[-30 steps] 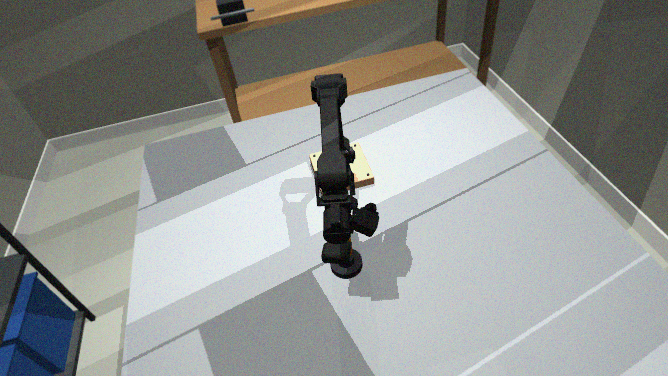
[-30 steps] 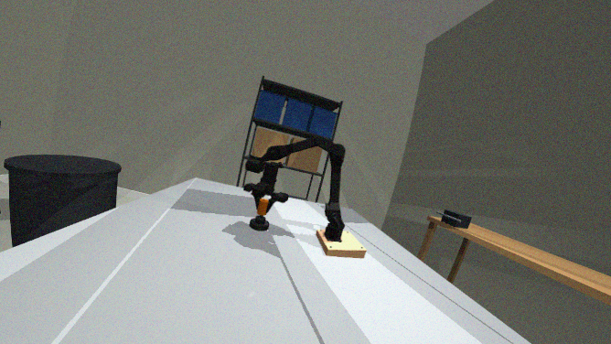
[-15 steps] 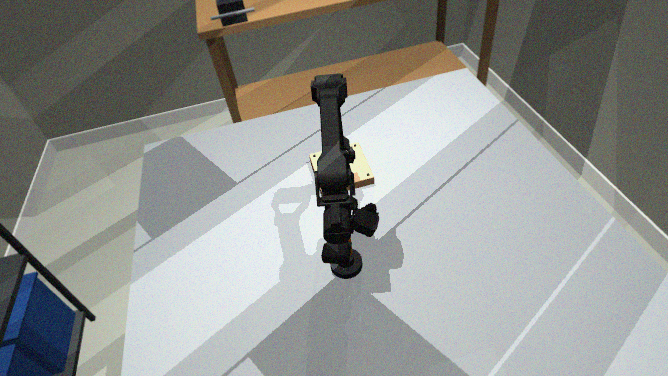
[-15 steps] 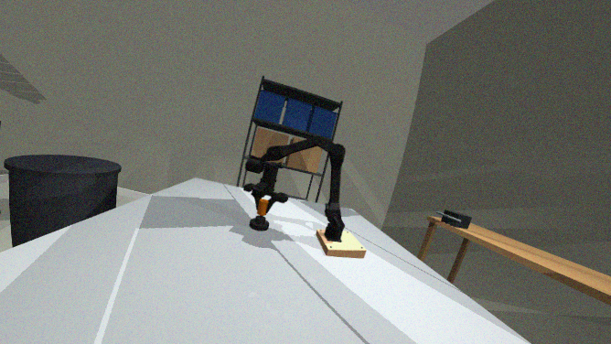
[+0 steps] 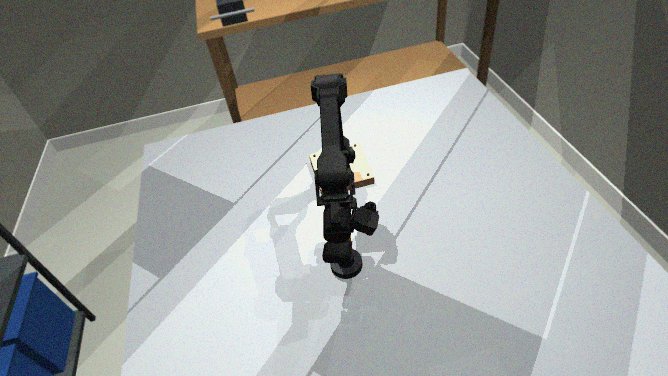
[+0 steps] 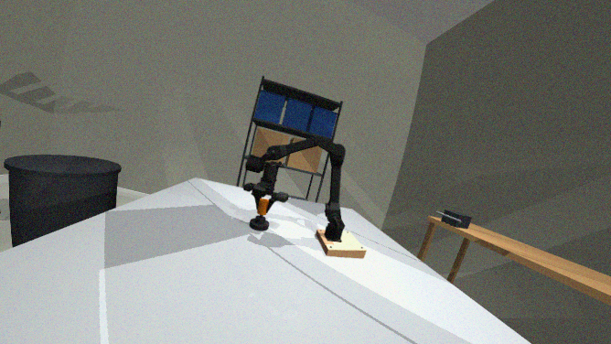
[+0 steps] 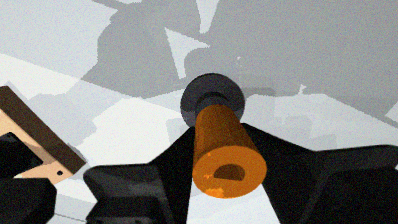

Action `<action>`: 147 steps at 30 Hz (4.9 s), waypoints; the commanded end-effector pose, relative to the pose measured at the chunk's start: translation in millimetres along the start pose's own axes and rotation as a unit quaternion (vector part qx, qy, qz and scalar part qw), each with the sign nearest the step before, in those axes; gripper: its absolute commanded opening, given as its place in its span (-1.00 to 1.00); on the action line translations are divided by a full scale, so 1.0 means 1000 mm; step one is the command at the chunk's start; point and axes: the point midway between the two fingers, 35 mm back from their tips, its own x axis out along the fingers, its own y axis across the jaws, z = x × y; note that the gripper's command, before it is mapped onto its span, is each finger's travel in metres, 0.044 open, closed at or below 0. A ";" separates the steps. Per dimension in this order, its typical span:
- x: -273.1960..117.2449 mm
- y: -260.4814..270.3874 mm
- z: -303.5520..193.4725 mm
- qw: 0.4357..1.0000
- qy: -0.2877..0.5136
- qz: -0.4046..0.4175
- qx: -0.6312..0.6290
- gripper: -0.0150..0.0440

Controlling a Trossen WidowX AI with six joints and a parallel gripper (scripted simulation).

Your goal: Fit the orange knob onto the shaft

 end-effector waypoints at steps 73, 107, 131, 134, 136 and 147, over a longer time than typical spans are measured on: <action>0.003 -0.001 0.000 0.981 0.000 -0.001 -0.196 -0.49; 0.002 -0.001 0.000 0.955 0.000 -0.001 -0.298 -0.49; 0.002 -0.001 0.000 0.955 0.000 -0.001 -0.298 -0.49; -0.001 -0.001 0.000 0.955 0.000 -0.001 -0.298 -0.49; -0.002 -0.001 0.000 0.955 0.000 -0.001 -0.298 -0.49; 0.000 -0.002 0.001 0.918 0.000 -0.001 -0.396 -0.49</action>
